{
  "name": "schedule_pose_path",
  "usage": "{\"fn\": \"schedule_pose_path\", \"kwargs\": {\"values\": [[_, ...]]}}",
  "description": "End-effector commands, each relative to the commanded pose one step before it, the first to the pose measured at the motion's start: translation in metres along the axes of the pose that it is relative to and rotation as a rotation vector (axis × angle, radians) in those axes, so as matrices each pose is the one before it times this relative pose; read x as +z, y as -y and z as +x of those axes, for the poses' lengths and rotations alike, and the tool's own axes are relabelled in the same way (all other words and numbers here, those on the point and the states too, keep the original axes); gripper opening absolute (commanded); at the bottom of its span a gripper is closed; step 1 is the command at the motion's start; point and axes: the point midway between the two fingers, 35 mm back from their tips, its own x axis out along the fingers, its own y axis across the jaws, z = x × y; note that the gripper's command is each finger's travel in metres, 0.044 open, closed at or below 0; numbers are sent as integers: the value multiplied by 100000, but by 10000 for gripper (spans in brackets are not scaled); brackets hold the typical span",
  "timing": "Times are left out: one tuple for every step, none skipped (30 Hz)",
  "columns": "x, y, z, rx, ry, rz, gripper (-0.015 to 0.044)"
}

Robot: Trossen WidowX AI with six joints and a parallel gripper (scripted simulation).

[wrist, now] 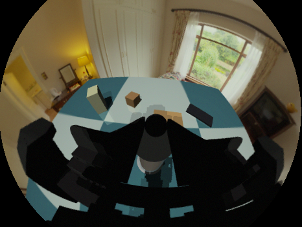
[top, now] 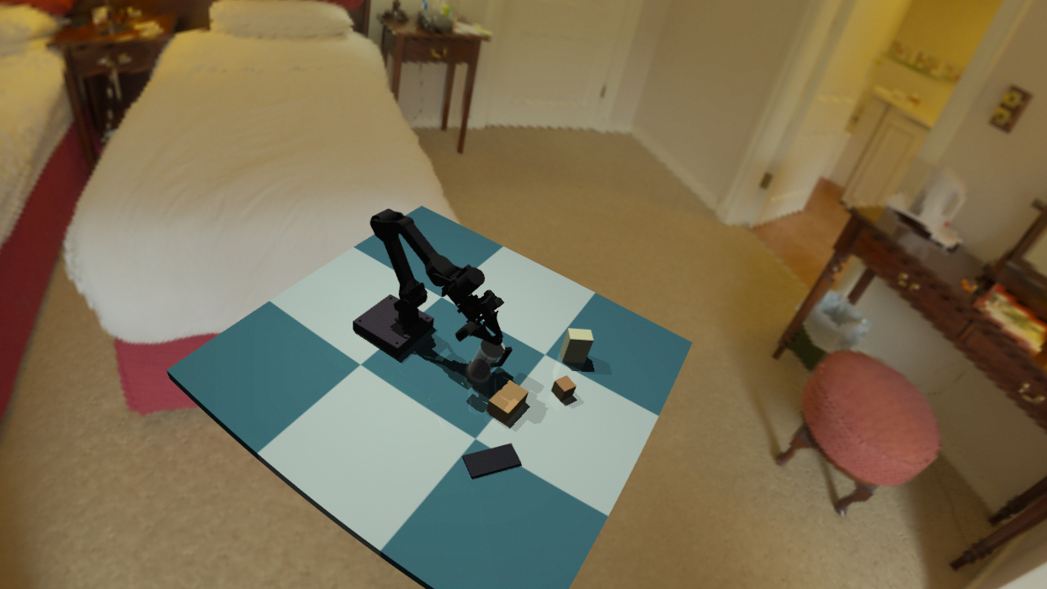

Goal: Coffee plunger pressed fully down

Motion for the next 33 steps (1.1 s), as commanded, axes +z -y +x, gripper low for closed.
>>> {"fn": "schedule_pose_path", "kwargs": {"values": [[-15, 1, -10, -2, -64, -1, 126], [0, 0, 0, 0, 0, 0, 126], [0, 0, 0, 0, 0, 0, 126], [0, 0, 0, 0, 0, 0, 126], [0, 0, 0, 0, 0, 0, 126], [0, 0, 0, 0, 0, 0, 126], [0, 0, 0, 0, 0, 0, 126], [0, 0, 0, 0, 0, 0, 153], [0, 0, 0, 0, 0, 0, 179], [0, 0, 0, 0, 0, 0, 205], [0, 0, 0, 0, 0, 0, 231], [0, 0, 0, 0, 0, 0, 258], [0, 0, 0, 0, 0, 0, 284], [0, 0, 0, 0, 0, 0, 310], [0, 0, 0, 0, 0, 0, 336], [0, 0, 0, 0, 0, 0, 363], [0, 0, 0, 0, 0, 0, 389], [0, 0, 0, 0, 0, 0, 415], [0, 0, 0, 0, 0, 0, 440], [0, 0, 0, 0, 0, 0, 440], [0, 0, 0, 0, 0, 0, 440], [0, 0, 0, 0, 0, 0, 440], [159, 13, -151, -11, -45, 18, 440], [322, 26, -320, -22, -92, 37, 440], [495, 40, -534, -34, -149, 59, 440], [565, 43, -674, -40, -180, 71, 440], [653, 47, -874, -48, -222, 87, 440], [743, 47, -1149, -57, -278, 109, 440], [630, 33, -1147, -51, -265, 103, 440], [530, 21, -1151, -47, -256, 100, 440], [355, 9, -957, -37, -209, 81, 440], [158, 3, -607, -23, -135, 52, 440], [-5, 1, -191, -8, -47, 18, 440]]}}
